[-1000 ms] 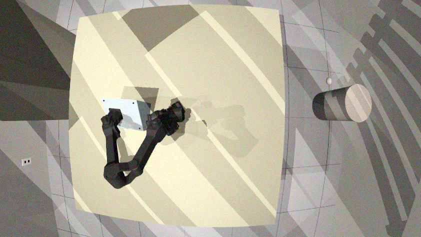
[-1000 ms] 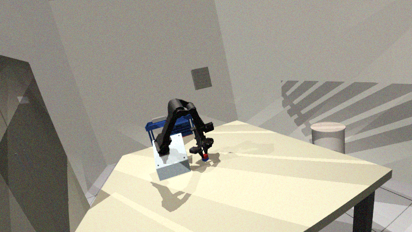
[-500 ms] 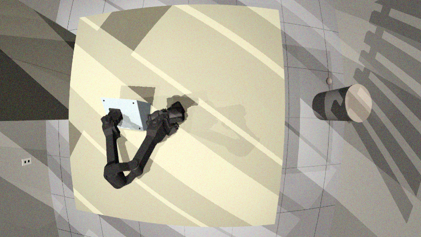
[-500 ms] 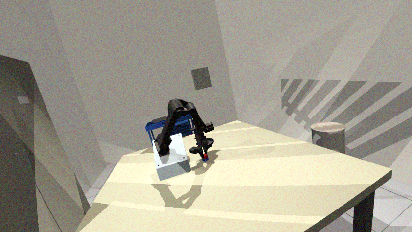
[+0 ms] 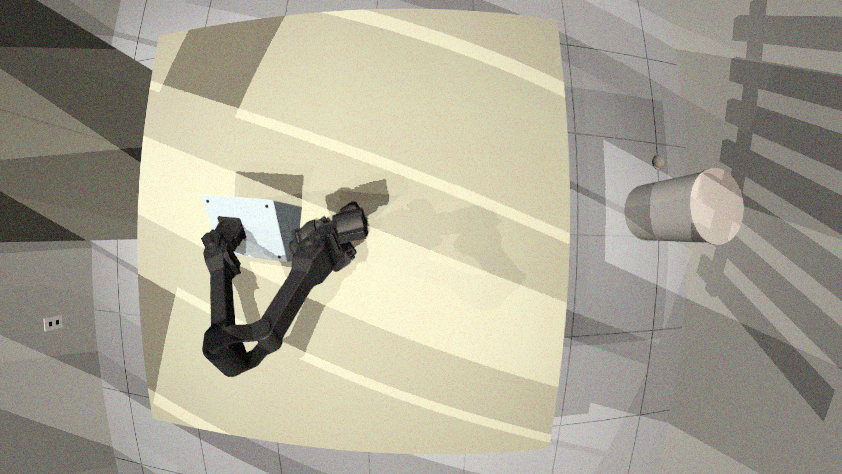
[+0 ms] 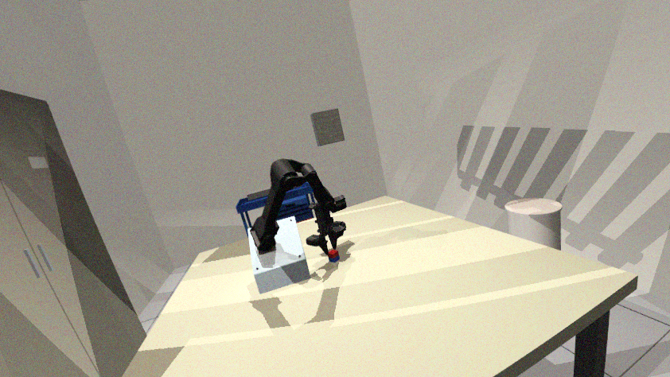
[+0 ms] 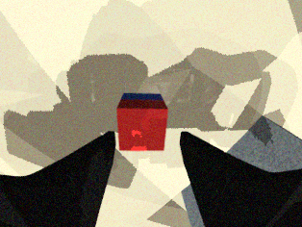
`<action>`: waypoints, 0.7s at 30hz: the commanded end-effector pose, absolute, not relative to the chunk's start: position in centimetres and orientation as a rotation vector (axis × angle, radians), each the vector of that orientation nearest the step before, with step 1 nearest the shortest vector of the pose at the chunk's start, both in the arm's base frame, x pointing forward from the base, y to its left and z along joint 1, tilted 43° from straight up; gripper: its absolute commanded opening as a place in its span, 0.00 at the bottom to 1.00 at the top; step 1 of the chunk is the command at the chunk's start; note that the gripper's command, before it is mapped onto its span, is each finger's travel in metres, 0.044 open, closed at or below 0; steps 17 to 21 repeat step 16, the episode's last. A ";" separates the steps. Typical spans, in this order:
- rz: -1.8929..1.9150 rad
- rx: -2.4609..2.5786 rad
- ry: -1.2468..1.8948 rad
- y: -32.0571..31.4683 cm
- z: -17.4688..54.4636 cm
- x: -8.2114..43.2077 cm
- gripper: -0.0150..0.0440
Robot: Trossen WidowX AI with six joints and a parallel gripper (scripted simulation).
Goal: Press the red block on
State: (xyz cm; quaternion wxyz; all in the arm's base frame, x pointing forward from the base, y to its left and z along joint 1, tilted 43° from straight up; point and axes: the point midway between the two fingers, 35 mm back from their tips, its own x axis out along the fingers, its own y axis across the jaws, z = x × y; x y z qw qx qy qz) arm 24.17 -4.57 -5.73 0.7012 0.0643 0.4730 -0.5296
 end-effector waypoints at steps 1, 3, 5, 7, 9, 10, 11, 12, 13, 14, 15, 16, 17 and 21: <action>-1.162 0.161 1.038 -0.3 -1.6 24.8 0.63; -1.165 0.158 1.036 1.2 0.3 24.5 0.63; -1.165 0.157 1.036 1.4 0.5 24.4 0.63; -1.165 0.157 1.036 1.5 0.4 24.7 0.63; -1.165 0.157 1.036 1.5 0.4 24.7 0.63; -1.165 0.157 1.036 1.5 0.4 24.7 0.63; -1.165 0.157 1.036 1.5 0.4 24.7 0.63; -1.165 0.157 1.036 1.5 0.4 24.7 0.63; -1.165 0.157 1.036 1.5 0.4 24.7 0.63; -1.165 0.157 1.036 1.5 0.4 24.7 0.63; -1.165 0.157 1.036 1.5 0.4 24.7 0.63; -1.165 0.157 1.036 1.5 0.4 24.7 0.63; -1.165 0.157 1.036 1.5 0.4 24.7 0.63; -1.165 0.157 1.036 1.5 0.4 24.7 0.63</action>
